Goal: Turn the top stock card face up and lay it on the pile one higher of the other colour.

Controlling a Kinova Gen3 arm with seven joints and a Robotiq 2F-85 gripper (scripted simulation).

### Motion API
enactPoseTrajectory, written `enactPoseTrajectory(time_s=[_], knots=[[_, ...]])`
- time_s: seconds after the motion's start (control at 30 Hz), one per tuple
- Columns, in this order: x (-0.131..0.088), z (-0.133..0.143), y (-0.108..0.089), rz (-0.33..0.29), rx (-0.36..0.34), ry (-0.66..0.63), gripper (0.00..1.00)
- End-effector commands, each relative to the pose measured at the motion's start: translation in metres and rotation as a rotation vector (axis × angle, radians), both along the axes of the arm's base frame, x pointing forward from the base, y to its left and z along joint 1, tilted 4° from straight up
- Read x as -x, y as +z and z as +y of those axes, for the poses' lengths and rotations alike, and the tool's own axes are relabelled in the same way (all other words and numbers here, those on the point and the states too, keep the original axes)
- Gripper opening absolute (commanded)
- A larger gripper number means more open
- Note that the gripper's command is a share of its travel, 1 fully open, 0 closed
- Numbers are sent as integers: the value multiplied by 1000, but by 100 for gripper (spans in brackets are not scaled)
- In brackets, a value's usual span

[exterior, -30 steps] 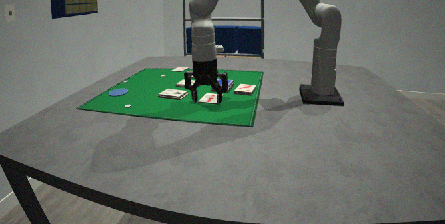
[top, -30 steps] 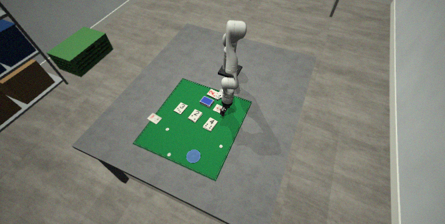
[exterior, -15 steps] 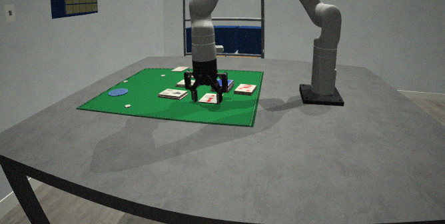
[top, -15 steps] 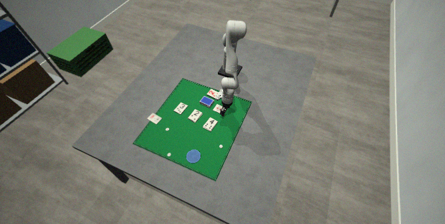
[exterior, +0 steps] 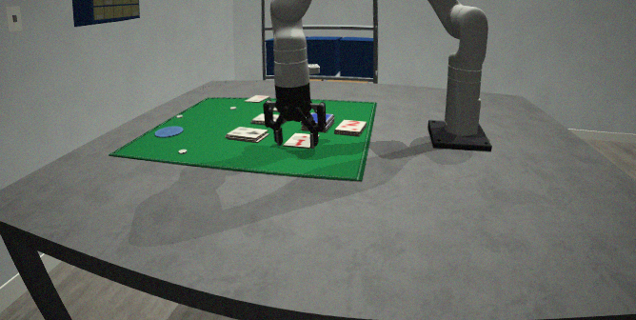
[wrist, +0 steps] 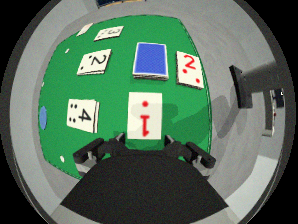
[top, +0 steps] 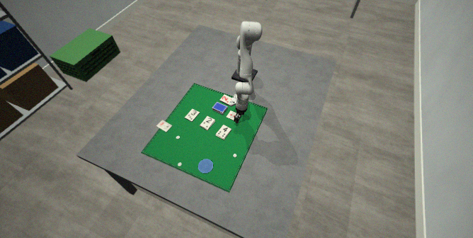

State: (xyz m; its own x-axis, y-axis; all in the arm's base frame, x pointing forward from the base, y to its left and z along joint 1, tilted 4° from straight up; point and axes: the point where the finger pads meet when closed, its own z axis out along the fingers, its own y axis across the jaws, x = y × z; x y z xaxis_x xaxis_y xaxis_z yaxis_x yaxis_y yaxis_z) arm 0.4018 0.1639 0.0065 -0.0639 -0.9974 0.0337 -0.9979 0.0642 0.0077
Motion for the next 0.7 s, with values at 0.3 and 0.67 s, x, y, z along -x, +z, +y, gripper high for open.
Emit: enactPoseTrajectory(time_s=[0.3,0.67], knots=[[-4,-1,34,-8,-1,-2,85],[-3,-3,80,-7,-2,-2,85]])
